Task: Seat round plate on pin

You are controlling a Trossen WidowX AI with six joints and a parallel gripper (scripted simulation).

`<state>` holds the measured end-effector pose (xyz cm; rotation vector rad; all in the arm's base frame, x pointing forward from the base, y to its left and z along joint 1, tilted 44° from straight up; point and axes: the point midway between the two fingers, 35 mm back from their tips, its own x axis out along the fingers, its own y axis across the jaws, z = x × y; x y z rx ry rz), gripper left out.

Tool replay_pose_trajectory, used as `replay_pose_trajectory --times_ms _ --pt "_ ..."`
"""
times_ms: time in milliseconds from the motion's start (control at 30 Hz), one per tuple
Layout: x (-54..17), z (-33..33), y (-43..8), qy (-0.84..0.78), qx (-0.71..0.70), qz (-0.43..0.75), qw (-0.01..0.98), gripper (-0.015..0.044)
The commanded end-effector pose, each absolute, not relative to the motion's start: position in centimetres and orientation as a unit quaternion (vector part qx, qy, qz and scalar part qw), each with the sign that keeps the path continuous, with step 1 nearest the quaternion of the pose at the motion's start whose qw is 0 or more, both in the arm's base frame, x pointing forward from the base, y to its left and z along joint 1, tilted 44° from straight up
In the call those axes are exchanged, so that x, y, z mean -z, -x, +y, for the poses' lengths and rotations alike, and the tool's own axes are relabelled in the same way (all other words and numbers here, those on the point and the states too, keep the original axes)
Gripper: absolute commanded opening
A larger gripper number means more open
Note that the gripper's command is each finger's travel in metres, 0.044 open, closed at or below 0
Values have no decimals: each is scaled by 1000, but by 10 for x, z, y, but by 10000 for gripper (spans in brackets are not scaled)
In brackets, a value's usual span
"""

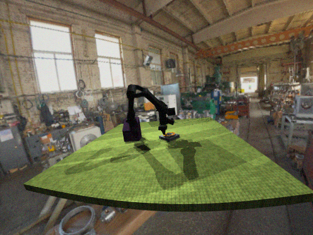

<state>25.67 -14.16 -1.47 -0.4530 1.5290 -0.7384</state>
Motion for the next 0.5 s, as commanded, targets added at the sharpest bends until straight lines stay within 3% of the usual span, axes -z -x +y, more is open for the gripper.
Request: replay_pose_trajectory --times_ms 0,467 --pt "10 -146 -262 200 325 667 640 0" --pt "3 -152 -276 199 326 667 640 0"
